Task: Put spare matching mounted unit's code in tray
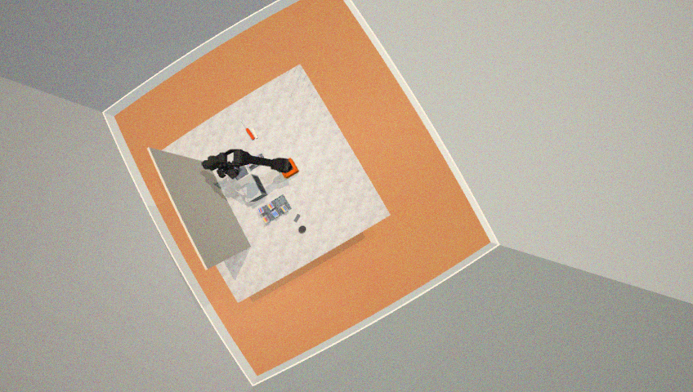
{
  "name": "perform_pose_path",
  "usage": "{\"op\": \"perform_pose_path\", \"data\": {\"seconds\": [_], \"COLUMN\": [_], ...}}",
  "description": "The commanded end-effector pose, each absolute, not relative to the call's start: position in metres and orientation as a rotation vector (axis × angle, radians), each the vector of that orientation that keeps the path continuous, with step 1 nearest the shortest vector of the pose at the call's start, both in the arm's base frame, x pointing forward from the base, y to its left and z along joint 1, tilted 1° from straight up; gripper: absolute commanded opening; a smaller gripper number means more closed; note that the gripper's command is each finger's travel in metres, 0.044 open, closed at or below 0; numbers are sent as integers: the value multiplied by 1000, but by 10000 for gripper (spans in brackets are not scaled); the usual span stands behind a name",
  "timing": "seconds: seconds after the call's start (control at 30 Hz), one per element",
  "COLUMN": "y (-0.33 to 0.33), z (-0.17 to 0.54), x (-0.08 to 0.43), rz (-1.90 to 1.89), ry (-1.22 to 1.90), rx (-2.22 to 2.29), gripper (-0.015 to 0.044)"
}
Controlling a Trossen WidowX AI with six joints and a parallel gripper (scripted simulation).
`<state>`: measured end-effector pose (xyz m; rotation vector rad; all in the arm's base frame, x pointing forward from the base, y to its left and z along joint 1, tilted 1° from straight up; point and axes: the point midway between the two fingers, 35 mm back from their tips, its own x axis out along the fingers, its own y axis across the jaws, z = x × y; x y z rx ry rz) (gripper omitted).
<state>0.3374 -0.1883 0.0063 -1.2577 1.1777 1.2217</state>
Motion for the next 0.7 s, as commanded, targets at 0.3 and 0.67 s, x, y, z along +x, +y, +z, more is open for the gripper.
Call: {"op": "perform_pose_path", "data": {"seconds": [0.3,0.67], "y": [-188,-187], "z": [7,114], "x": [338,335], "rz": [1221,1226], "ry": [1178,1179], "rx": [-1258,-1260], "gripper": [368,440]}}
